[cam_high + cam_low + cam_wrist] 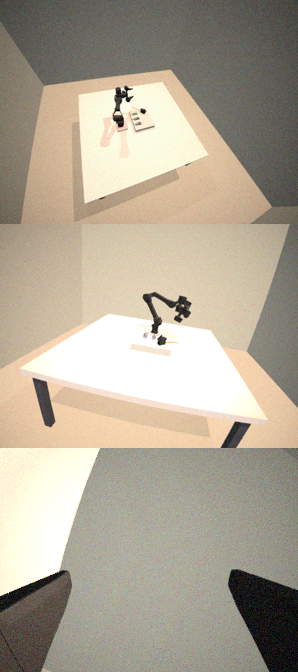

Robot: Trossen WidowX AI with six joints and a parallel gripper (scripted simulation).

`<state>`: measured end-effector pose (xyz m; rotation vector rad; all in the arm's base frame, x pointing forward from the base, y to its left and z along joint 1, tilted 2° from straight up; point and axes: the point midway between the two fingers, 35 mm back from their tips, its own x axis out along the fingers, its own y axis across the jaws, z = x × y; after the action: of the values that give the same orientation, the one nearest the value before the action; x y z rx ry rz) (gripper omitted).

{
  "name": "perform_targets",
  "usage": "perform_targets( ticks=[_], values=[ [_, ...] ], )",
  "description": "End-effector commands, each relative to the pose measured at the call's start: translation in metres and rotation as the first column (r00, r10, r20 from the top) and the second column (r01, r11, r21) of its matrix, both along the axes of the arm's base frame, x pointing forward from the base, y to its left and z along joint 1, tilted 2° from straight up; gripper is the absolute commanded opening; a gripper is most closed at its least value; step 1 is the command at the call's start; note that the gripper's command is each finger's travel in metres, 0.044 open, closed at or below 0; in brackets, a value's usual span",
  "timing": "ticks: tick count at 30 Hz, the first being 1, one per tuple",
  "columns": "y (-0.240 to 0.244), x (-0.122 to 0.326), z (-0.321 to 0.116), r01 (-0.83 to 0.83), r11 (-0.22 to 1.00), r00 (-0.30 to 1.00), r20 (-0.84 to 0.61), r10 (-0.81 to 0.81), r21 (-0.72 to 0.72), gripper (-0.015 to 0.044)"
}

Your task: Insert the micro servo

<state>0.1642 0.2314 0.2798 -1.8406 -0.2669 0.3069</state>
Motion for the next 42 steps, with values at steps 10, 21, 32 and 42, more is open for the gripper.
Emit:
perform_targets(
  ticks=[10, 21, 32, 42],
  values=[
    [0.011, 0.023, -0.009, 0.04, 0.988, 0.987, -0.161, -0.016, 0.146, 0.044],
    [0.014, 0.043, -0.02, 0.126, 0.958, 0.95, -0.31, -0.042, 0.256, 0.044],
    [0.012, 0.062, -0.033, 0.257, 0.902, 0.881, -0.467, -0.072, 0.347, 0.044],
    [0.006, 0.079, -0.047, 0.412, 0.817, 0.79, -0.605, -0.1, 0.403, 0.044]
  ],
)
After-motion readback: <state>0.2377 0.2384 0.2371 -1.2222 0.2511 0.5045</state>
